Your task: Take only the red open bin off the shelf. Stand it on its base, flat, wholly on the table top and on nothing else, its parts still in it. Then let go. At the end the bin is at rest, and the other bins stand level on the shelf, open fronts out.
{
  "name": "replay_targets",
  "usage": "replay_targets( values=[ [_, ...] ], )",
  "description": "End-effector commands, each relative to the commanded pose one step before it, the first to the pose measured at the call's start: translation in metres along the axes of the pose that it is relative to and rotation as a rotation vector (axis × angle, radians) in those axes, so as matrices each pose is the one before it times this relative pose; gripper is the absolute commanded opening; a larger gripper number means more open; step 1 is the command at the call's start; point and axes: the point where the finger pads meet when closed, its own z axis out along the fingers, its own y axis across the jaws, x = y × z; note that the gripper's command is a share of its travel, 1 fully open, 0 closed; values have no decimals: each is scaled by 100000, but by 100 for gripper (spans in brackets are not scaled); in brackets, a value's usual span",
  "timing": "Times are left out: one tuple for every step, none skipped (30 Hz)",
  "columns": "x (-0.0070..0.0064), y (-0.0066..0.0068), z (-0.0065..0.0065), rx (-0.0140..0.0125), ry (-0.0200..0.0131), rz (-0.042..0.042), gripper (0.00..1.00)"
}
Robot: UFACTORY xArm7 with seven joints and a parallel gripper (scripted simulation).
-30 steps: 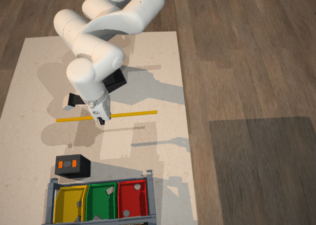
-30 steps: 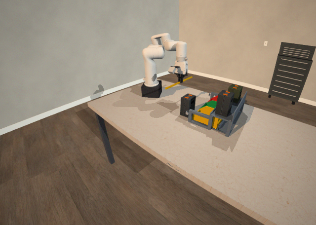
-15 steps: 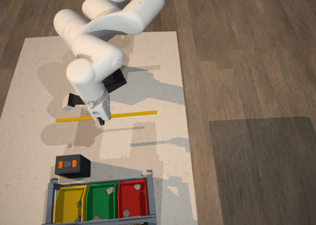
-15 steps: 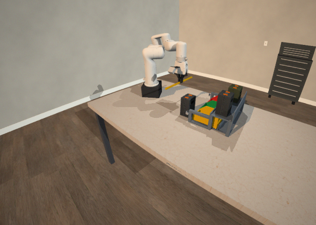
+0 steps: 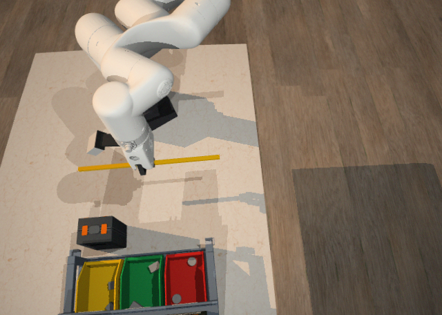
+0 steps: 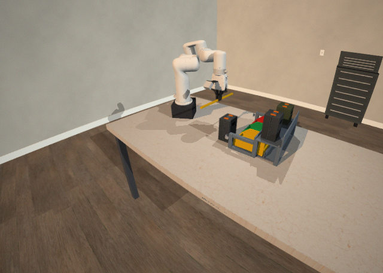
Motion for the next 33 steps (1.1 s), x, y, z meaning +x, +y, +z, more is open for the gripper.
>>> replay_targets(
  values=[
    [3109, -106, 48, 199, -121, 22, 0],
    [799, -12, 30, -5, -1, 24, 0],
    [0, 0, 0, 0, 0, 0, 0],
    [0, 0, 0, 0, 0, 0, 0],
    [0, 0, 0, 0, 0, 0, 0],
    [0, 0, 0, 0, 0, 0, 0],
    [0, 0, 0, 0, 0, 0, 0],
    [0, 0, 0, 0, 0, 0, 0],
    [0, 0, 0, 0, 0, 0, 0],
    [0, 0, 0, 0, 0, 0, 0],
    [0, 0, 0, 0, 0, 0, 0],
    [0, 0, 0, 0, 0, 0, 0],
    [0, 0, 0, 0, 0, 0, 0],
    [0, 0, 0, 0, 0, 0, 0],
    [-3173, 44, -120, 24, 5, -128, 0],
    [799, -11, 30, -6, -1, 32, 0],
    [799, -11, 30, -6, -1, 32, 0],
    [799, -11, 30, -6, -1, 32, 0],
    [799, -11, 30, -6, -1, 32, 0],
    [0, 0, 0, 0, 0, 0, 0],
    [0, 0, 0, 0, 0, 0, 0],
    [0, 0, 0, 0, 0, 0, 0],
    [0, 0, 0, 0, 0, 0, 0],
    [0, 0, 0, 0, 0, 0, 0],
    [0, 0, 0, 0, 0, 0, 0],
    [0, 0, 0, 0, 0, 0, 0],
    [0, 0, 0, 0, 0, 0, 0],
    [0, 0, 0, 0, 0, 0, 0],
    [0, 0, 0, 0, 0, 0, 0],
    [0, 0, 0, 0, 0, 0, 0],
    [0, 0, 0, 0, 0, 0, 0],
    [-3173, 43, -121, 29, 6, -159, 0],
    [799, -10, 30, -7, -1, 40, 0]
  ],
)
